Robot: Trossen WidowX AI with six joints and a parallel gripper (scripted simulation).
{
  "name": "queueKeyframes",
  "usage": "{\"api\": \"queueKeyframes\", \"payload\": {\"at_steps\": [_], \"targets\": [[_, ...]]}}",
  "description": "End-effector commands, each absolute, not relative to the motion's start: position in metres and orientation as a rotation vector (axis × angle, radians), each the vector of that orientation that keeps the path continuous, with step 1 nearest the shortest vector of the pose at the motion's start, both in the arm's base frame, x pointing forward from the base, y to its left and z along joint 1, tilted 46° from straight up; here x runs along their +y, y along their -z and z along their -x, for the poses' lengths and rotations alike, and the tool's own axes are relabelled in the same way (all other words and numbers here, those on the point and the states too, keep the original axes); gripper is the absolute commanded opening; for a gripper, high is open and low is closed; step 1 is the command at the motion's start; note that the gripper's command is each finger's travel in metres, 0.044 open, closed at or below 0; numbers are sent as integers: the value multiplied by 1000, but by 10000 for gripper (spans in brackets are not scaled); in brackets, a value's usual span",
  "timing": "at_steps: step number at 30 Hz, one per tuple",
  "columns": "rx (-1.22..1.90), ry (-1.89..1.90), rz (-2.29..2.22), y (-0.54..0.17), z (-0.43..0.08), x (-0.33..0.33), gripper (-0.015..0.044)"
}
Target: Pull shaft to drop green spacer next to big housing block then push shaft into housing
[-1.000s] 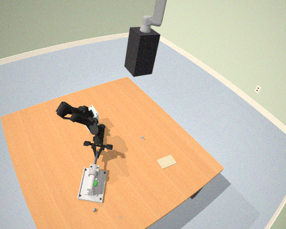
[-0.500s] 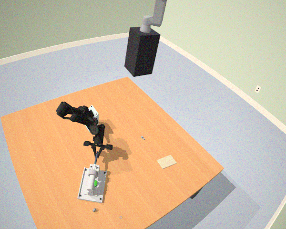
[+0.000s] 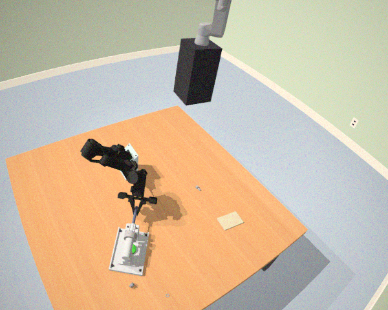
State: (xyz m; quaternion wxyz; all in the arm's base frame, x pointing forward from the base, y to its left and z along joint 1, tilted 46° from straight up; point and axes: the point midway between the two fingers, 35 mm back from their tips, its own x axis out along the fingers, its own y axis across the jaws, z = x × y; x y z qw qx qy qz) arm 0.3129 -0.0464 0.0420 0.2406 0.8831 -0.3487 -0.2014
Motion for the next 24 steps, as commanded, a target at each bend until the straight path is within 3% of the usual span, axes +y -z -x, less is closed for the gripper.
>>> {"api": "queueKeyframes", "payload": {"at_steps": [1,24], "targets": [[-960,537,-2426,-45,-317,-46,0],[-960,537,-2426,-44,-315,-46,0]]}}
